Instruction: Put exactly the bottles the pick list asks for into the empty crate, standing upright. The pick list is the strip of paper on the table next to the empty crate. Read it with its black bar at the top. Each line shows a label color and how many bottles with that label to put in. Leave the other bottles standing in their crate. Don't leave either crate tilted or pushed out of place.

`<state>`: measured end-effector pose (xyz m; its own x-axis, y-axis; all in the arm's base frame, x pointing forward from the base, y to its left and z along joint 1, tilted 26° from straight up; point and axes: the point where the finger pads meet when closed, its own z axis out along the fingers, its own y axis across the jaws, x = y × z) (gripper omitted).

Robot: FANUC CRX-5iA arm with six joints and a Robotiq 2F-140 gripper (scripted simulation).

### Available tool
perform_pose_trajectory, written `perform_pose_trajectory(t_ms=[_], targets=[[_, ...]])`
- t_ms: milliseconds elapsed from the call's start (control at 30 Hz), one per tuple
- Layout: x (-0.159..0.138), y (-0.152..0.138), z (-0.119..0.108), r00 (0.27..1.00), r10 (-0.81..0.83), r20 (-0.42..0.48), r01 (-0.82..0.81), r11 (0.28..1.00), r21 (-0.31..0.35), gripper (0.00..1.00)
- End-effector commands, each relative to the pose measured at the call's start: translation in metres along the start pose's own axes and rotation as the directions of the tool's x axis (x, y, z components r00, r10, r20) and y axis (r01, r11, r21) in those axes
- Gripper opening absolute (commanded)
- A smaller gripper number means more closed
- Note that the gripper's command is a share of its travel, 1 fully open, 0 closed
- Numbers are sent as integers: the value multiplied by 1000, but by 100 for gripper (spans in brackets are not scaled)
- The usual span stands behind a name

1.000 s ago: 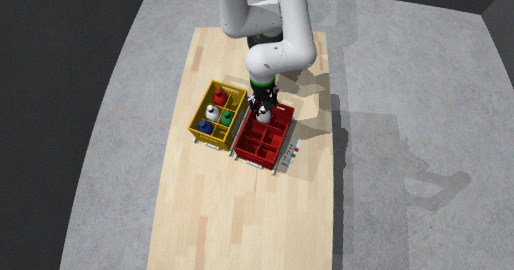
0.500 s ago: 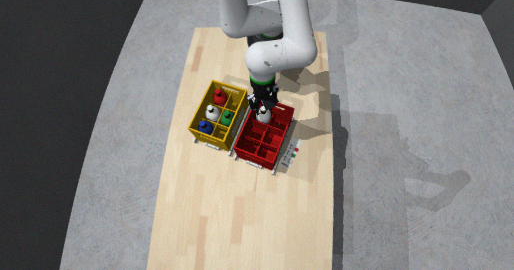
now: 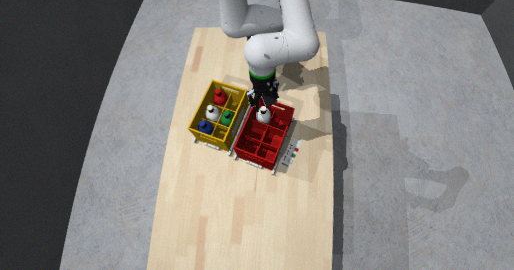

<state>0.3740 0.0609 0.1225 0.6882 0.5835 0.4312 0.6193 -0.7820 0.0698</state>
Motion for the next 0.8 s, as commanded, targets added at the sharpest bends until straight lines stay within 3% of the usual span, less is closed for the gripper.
perform_pose_trajectory(t_ms=[0,500,767], targets=[[0,0,-10,1000,0,-1,0,1000,-1,44],[0,0,-39,1000,0,-1,0,1000,-1,44],[-15,38,-39,1000,0,-1,0,1000,-1,44]])
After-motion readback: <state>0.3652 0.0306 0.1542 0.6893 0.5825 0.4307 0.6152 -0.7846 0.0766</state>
